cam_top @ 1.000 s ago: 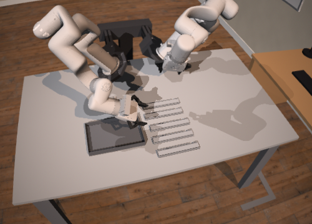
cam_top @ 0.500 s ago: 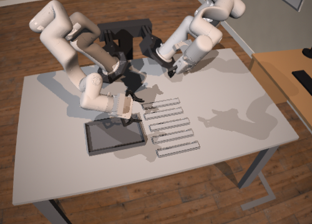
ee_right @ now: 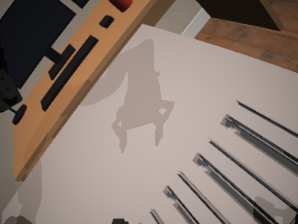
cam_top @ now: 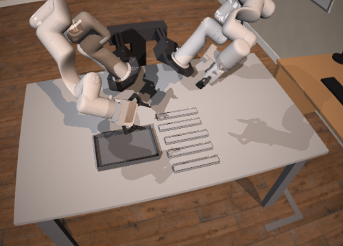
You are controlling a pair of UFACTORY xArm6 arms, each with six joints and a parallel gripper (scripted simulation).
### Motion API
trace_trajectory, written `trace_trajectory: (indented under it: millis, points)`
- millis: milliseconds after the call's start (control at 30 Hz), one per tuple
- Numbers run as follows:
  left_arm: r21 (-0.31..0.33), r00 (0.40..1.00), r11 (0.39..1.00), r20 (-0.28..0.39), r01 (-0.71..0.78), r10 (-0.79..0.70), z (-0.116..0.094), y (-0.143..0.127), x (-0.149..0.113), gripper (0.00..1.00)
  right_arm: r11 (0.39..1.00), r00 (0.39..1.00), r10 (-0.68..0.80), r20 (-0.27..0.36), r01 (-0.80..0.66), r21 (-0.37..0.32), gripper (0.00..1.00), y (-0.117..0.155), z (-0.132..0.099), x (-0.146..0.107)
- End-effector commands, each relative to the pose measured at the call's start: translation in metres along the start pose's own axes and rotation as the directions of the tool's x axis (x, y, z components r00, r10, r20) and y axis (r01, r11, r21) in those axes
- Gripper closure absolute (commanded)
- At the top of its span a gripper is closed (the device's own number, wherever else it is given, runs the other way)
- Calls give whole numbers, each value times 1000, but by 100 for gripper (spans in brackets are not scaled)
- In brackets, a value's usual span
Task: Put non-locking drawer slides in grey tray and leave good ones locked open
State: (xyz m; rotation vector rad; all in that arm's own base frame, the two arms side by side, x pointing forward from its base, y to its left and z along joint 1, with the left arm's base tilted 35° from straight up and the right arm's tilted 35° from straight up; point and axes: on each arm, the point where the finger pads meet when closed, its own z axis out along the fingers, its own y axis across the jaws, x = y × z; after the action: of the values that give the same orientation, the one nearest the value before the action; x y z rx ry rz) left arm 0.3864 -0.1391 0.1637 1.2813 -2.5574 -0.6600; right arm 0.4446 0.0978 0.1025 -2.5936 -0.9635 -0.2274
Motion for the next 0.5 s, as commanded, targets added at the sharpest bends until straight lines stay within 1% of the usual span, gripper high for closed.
trace_trajectory:
  millis: [0, 33, 133, 233, 333, 467]
  points:
    - [38, 991, 990, -11, 134, -134, -5, 4, -8, 0, 998, 998, 59, 30, -59, -14, 0, -3, -18, 2]
    - [38, 991, 990, -11, 134, -134, -5, 4, -8, 0, 998, 998, 59, 30, -59, -14, 0, -3, -18, 2]
    - [57, 969, 968, -34, 244, -243, -8, 9, -15, 0, 993, 993, 112, 47, -111, -35, 0, -5, -31, 0]
    - [73, 936, 933, -59, 351, -348, -11, 13, -21, 0, 985, 984, 166, 63, -162, -56, 0, -6, -45, -2]
    - [86, 890, 887, -85, 454, -448, -13, 18, -28, 0, 973, 972, 223, 76, -216, -86, 0, -6, -59, -5]
    - [96, 812, 807, -123, 583, -571, -17, 24, -37, 0, 949, 950, 300, 89, -288, -131, 0, -7, -78, -10]
